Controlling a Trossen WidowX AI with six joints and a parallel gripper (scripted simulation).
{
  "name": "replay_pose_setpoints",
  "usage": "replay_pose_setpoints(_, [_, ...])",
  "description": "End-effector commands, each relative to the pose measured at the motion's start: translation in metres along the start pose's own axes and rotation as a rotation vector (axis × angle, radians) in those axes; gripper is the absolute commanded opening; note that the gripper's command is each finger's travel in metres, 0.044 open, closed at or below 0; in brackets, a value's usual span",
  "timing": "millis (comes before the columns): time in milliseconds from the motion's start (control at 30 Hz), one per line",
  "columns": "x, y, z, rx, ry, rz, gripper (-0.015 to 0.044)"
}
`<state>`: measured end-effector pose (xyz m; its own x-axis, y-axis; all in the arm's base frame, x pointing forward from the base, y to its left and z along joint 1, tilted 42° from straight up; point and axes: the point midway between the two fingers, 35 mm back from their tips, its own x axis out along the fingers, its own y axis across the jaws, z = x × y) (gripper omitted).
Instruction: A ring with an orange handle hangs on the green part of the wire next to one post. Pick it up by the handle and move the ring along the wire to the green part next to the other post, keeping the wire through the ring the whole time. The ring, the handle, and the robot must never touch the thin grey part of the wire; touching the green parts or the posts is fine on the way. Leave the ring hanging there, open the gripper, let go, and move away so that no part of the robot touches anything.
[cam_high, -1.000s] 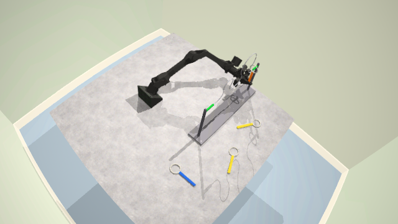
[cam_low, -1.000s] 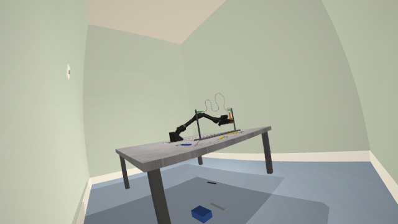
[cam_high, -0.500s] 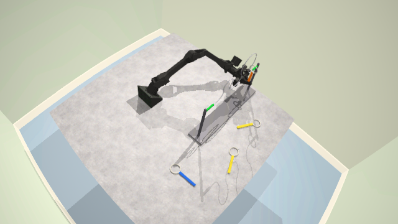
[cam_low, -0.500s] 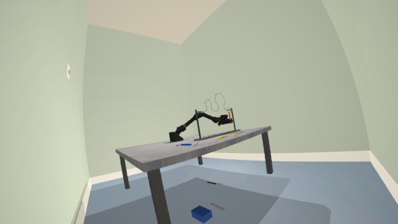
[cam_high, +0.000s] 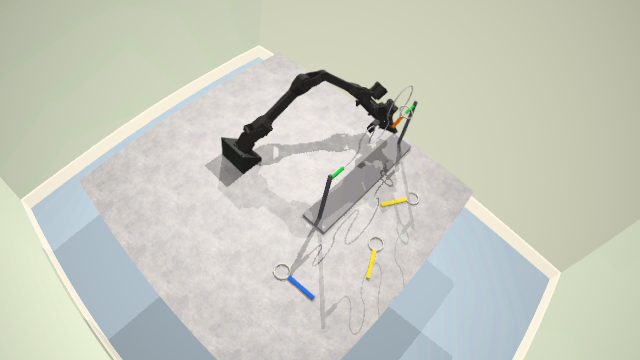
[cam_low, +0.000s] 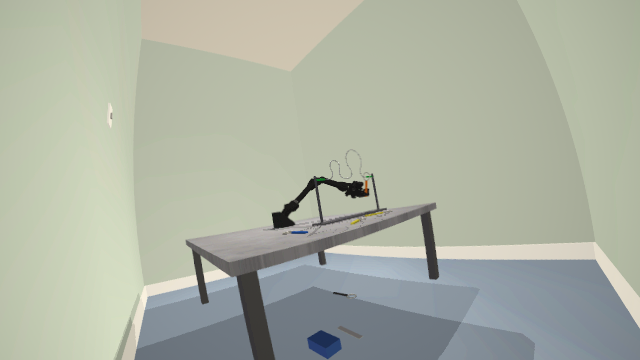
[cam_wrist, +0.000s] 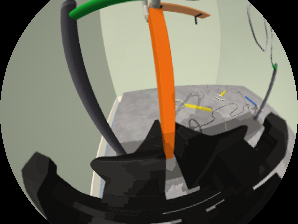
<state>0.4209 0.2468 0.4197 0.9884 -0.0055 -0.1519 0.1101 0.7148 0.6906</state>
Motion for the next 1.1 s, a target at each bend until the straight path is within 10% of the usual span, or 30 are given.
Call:
replay_pose_setpoints(0, [-0.009,-0.007,-0.002,-0.005,0.080,-0.008,-0.0150])
replay_pose_setpoints(1067, [-0.034,-0.078,0.010,-0.348,0.251,-0.155,-0.0150])
